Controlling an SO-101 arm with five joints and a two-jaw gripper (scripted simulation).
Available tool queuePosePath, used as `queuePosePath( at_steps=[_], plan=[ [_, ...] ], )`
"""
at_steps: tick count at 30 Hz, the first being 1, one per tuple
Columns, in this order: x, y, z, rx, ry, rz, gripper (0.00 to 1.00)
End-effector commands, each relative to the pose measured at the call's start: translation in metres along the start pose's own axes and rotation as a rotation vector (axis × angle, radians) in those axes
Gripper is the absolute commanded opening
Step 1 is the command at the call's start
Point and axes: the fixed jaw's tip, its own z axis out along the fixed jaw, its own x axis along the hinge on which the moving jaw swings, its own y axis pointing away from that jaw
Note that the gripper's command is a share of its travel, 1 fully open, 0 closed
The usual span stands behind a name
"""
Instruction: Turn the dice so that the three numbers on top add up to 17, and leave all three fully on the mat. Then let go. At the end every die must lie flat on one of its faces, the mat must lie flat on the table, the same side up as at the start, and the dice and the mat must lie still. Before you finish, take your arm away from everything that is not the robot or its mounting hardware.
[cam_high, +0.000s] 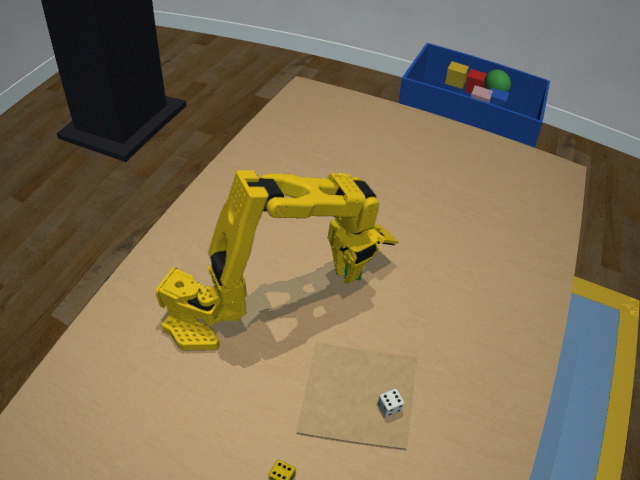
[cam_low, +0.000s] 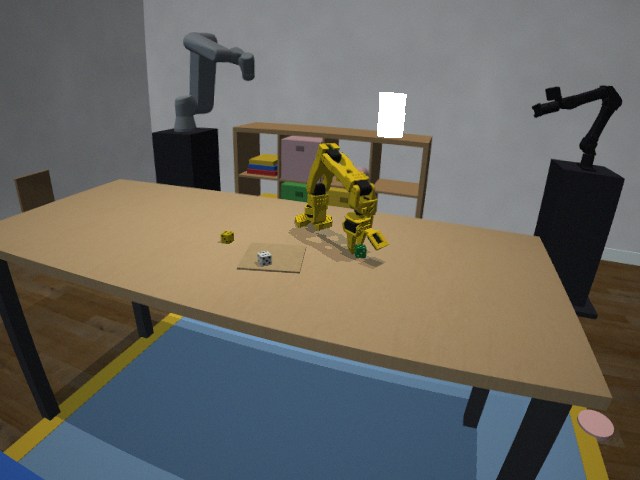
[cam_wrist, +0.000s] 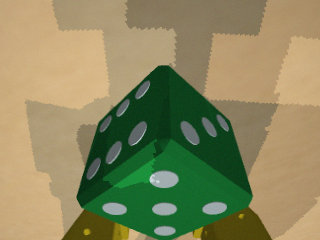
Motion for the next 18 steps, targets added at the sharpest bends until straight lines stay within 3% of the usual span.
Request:
queuePosePath(
  at_steps=[1, 11, 18],
  plan=[
    [-0.002, -0.001, -0.002, 0.001, -0.015, -0.006, 0.02],
    [-0.002, -0.001, -0.003, 0.001, -0.015, -0.006, 0.0],
    [-0.007, 0.002, -0.015, 0.002, -0.015, -0.006, 0.0]
  ],
)
